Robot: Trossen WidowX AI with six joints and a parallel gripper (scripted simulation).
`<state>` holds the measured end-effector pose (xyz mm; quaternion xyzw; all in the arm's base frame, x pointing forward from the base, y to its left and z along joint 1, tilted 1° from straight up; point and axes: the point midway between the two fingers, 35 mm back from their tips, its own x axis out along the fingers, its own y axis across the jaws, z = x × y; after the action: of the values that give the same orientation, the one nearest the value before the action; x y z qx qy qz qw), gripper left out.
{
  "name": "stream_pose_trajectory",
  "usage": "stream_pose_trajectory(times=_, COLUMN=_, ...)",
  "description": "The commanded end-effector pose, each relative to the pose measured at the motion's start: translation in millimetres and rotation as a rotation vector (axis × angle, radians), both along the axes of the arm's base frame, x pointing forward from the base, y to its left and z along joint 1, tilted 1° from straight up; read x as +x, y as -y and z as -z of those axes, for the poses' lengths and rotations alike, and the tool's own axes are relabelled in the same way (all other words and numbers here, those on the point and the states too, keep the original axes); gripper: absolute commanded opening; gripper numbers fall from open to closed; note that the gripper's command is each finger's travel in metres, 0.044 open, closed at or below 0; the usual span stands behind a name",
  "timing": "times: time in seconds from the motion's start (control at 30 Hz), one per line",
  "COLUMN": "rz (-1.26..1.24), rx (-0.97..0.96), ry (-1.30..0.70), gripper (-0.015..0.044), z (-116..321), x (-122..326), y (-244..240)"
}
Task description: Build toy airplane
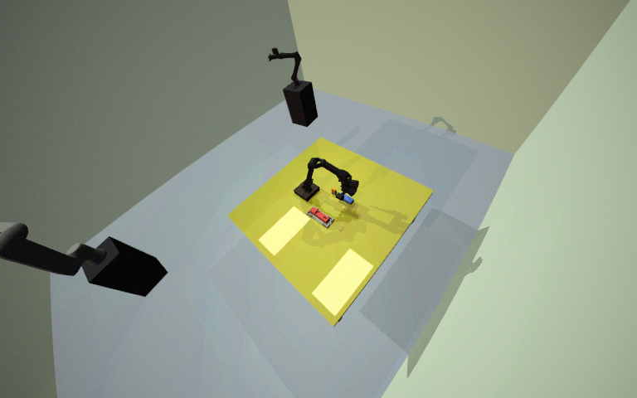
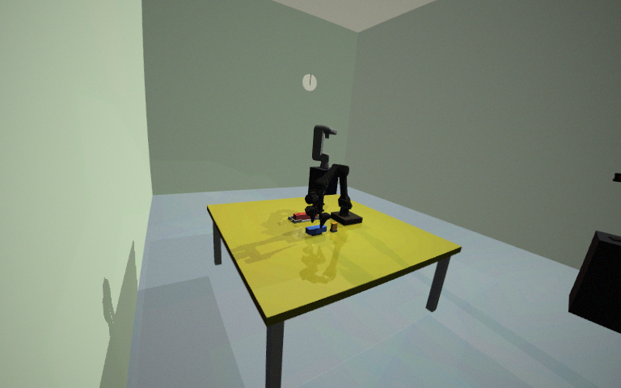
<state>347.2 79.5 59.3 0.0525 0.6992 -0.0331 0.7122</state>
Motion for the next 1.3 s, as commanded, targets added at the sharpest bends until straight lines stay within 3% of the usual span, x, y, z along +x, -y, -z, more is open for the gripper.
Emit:
stream_pose_trajectory(times=0.0, rz=0.004, rx=0.001, ry=0.0, gripper=0.044, z=6.8, x=0.2, y=-0.4)
stream_pose_trajectory(times=0.7, rz=0.004, rx=0.001, ry=-0.001, gripper=0.044, z=37.9, x=0.0, y=-1.1)
stream_pose_trajectory(times=1.0, rz=0.004, rx=0.001, ry=-0.001, gripper=0.0204, z=37.9, x=0.0, y=-1.1)
stream_pose_trajectory(times=1.27, rz=0.004, rx=0.001, ry=-0.001, gripper=0.015, z=37.9, x=0.0, y=-1.1)
